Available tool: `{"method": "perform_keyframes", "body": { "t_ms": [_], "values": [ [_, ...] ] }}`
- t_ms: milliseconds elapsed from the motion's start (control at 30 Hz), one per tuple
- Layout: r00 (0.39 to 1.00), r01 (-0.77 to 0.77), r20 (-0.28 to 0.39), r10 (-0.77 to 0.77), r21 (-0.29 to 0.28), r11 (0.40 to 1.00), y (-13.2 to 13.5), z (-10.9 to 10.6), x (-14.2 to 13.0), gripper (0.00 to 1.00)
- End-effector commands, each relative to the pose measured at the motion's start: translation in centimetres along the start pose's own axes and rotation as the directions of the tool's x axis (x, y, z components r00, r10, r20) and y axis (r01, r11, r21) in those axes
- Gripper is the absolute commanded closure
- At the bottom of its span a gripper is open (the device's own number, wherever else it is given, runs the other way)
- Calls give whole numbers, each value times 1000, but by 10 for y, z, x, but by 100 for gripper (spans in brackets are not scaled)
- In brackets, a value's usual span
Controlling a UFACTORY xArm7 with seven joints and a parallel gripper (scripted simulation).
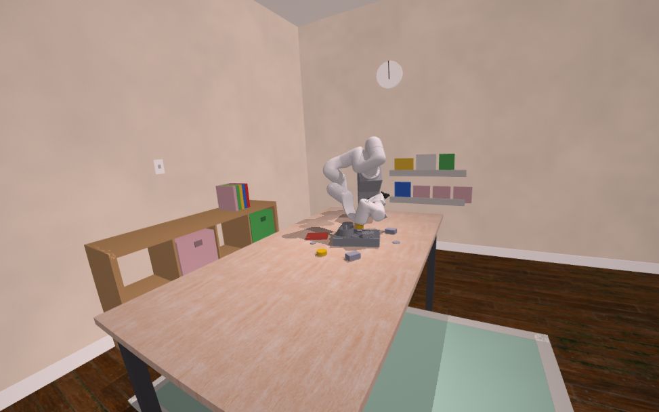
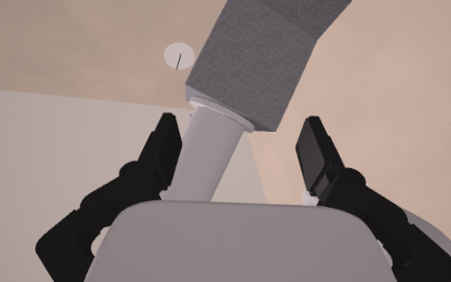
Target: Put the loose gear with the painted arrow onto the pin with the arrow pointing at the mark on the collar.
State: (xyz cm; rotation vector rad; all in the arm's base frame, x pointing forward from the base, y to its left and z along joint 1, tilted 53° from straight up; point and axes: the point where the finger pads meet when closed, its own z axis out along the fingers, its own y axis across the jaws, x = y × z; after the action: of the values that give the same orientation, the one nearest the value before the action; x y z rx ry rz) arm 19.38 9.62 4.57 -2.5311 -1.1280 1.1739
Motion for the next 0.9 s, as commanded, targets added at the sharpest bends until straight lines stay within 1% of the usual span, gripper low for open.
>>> {"method": "perform_keyframes", "body": {
  "t_ms": [0,300,367,867],
  "values": [
    [1000,15,-7,-15,17,1000,-10,-1,3,0],
    [1000,15,-7,-15,17,1000,-10,-1,3,0],
    [995,99,-18,-98,106,989,-56,-6,5,0],
    [995,99,-18,-98,106,989,-56,-6,5,0]
  ]
}}
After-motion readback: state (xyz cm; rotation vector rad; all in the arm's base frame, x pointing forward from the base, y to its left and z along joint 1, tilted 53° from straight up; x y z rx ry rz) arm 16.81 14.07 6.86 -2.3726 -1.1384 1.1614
